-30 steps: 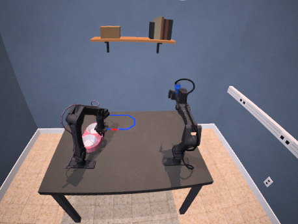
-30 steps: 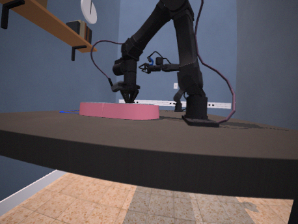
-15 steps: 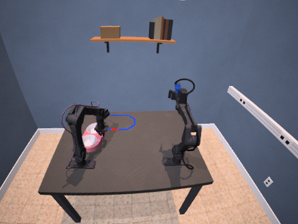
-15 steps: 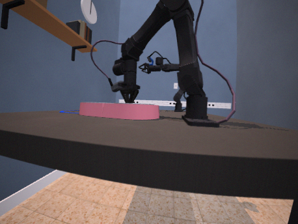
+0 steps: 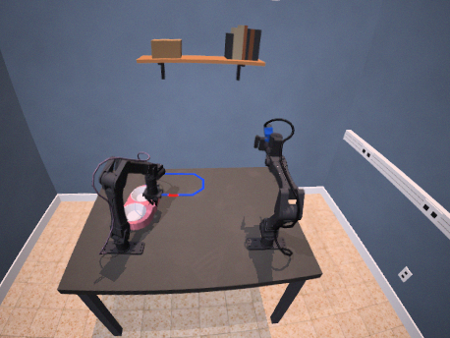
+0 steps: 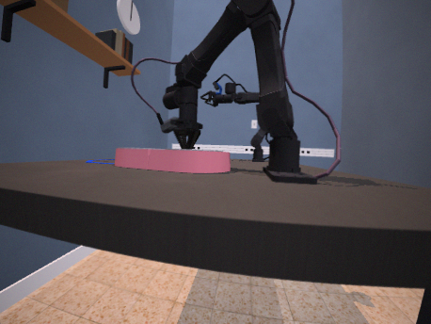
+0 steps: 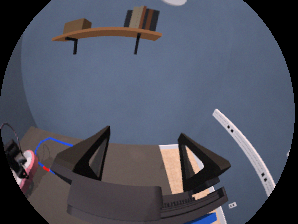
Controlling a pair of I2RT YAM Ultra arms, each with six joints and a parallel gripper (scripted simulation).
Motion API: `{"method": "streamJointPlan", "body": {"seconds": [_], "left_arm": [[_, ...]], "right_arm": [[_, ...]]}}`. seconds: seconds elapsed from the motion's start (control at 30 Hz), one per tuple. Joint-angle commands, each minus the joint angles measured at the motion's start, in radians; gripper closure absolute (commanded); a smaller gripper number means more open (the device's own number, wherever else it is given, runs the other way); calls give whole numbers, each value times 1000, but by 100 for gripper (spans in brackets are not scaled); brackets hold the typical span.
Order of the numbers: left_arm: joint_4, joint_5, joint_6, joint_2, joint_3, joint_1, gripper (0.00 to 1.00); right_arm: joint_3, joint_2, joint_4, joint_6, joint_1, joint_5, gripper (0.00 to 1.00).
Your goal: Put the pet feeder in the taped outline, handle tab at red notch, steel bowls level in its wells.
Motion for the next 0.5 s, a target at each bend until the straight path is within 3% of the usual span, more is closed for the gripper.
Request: {"method": "streamJointPlan", "body": {"seconds": [0.0,0.27,0.37,0.47], "left_arm": [[24,10,56,27,53,-23,84],[-4,7,190,79,111,-49,84],[16,9,158,80,114,-47,84],[-4,-5,258,106,144,-61,84]], "right_arm": [[33,-20,25,-3,-3,2,0],[33,-20,25,-3,-3,2,0],[33,-20,25,-3,-3,2,0],[33,-20,25,-3,-3,2,0]]}}
